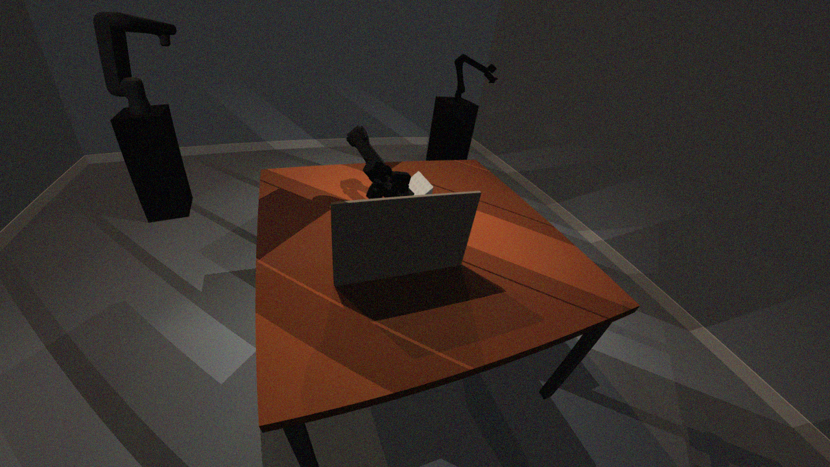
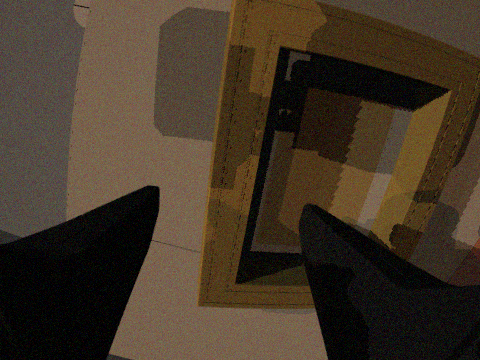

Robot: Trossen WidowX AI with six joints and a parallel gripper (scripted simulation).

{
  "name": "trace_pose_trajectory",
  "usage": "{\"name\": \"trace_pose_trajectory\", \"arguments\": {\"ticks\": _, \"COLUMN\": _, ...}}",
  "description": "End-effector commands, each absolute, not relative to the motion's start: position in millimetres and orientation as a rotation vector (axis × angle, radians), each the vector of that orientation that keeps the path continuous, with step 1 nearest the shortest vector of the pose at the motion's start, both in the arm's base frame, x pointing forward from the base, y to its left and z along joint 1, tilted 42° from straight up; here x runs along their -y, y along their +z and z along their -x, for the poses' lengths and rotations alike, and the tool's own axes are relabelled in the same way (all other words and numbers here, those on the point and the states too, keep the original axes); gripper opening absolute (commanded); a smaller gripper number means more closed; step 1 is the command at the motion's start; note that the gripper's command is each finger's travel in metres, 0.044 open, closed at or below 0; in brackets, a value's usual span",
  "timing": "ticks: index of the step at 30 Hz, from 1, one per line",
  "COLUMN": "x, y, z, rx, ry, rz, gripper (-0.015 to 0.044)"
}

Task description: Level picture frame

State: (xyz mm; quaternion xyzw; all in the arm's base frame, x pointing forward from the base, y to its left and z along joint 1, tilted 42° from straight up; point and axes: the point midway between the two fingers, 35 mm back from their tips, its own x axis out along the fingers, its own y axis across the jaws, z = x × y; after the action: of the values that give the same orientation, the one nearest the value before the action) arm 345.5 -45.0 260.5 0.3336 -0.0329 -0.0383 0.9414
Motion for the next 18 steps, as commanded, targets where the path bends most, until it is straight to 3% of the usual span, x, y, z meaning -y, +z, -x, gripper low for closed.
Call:
{"name": "trace_pose_trajectory", "arguments": {"ticks": 1, "x": 46, "y": 260, "z": -347, "rx": 0.069, "ry": -0.082, "rz": -0.683, "gripper": 0.0260}}
{"name": "trace_pose_trajectory", "arguments": {"ticks": 18, "x": 47, "y": 262, "z": -362, "rx": 0.070, "ry": -0.081, "rz": -0.683, "gripper": 0.0260}}
